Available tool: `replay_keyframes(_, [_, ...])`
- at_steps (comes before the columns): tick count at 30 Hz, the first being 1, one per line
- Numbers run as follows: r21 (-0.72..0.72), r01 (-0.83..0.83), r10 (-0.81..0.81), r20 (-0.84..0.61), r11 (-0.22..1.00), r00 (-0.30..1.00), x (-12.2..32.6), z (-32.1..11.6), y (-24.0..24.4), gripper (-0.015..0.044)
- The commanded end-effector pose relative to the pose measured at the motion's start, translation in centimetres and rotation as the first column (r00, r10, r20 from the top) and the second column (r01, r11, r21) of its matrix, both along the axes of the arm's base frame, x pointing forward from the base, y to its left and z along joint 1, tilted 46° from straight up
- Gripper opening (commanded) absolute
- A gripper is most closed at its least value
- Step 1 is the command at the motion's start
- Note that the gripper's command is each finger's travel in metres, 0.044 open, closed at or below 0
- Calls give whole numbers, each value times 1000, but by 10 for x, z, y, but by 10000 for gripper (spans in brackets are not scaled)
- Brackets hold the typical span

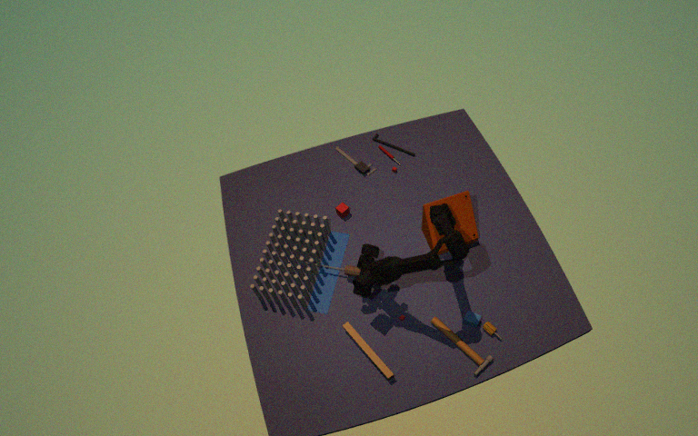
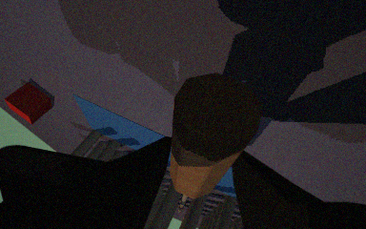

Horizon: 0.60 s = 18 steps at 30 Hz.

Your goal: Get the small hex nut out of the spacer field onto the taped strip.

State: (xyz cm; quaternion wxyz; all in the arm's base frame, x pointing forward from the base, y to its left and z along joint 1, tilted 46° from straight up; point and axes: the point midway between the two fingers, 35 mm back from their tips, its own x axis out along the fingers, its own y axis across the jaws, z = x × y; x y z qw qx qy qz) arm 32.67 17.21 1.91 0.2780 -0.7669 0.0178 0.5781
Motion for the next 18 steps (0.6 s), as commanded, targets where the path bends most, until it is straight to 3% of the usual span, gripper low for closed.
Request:
replay_keyframes(1, [1, 3, -3, 9, 1000, 1000, 7, 0, -2, 0])
replay_keyframes(18, [1, 3, -3, 10, 1000, 1000, 18, -4, -4, 0])
